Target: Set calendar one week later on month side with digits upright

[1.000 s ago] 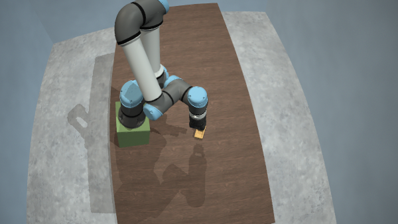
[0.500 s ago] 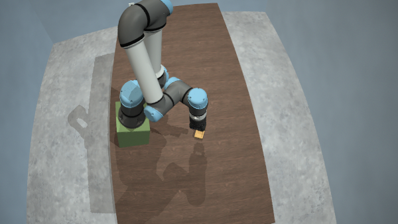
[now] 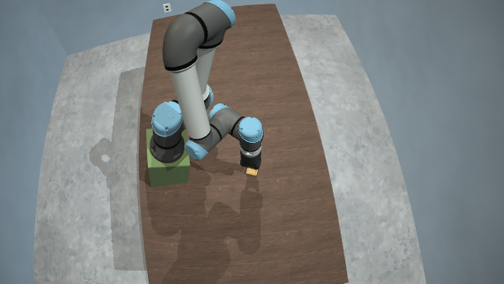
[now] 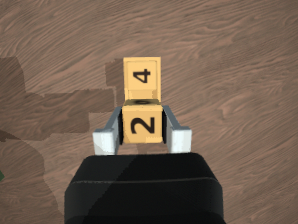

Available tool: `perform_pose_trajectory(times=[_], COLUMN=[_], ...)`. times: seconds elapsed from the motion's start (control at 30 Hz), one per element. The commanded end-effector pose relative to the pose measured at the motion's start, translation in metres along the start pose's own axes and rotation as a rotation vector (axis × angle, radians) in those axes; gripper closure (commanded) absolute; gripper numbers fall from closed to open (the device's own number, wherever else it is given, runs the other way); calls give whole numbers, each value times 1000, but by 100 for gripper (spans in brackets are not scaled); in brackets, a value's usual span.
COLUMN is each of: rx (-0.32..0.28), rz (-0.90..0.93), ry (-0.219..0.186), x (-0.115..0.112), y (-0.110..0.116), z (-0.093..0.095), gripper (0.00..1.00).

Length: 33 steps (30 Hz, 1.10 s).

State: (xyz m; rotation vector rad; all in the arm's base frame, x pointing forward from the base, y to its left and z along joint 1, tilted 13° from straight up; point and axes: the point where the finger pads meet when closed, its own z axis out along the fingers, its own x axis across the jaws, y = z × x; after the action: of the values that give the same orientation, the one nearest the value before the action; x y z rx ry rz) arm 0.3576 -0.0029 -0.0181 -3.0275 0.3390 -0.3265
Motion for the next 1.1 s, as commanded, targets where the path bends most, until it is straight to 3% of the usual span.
perform_pose_trajectory(times=[0.0, 0.37, 1.07], rx=[0, 0, 0], rz=[0, 0, 0], ry=[1, 1, 1], x=[0, 1, 1], y=[0, 0, 0], z=[13, 21, 22], gripper=[40, 40, 40])
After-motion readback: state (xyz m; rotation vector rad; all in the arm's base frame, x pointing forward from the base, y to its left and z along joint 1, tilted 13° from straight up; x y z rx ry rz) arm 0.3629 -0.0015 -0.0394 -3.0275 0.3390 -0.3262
